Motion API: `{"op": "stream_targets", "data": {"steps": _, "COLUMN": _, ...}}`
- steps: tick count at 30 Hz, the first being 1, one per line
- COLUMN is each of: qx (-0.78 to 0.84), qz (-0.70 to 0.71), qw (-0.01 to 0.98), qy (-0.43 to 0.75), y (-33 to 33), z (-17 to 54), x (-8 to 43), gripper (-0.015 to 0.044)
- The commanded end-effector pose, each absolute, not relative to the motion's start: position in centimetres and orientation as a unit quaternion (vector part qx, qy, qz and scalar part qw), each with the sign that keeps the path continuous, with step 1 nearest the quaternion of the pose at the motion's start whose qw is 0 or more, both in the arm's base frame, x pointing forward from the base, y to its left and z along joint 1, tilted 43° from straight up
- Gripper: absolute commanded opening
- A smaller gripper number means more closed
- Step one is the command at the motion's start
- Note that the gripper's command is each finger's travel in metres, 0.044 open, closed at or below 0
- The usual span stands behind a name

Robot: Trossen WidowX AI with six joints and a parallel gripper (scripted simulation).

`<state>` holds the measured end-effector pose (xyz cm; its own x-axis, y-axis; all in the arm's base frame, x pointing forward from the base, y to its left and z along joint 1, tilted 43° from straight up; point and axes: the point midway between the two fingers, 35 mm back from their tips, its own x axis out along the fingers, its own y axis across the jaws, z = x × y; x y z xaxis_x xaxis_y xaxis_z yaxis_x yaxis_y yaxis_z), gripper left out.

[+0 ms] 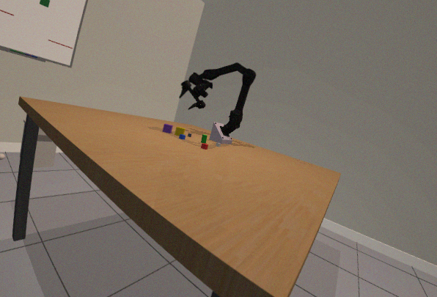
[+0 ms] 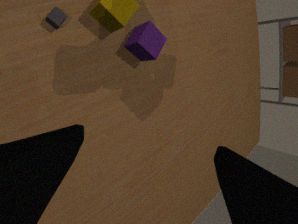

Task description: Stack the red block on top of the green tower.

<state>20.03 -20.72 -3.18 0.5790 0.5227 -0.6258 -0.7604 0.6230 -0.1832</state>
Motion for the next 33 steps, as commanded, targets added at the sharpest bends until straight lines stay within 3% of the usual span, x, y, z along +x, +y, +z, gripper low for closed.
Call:
{"op": "stream_targets", "data": {"steps": 1, "qx": -0.222, "qz": 0.373, "qw": 0.86, "qy": 0.268, "y": -20.7, "z": -3.2, "x": 20.1, "gripper": 0.0426}}
{"op": "stream_targets", "data": {"steps": 33, "qx": 0.012, "qz": 0.43, "qw": 0.782, "qy": 0.451, "y": -7.4, "z": 3.9, "x": 33.2, "gripper": 0.044}}
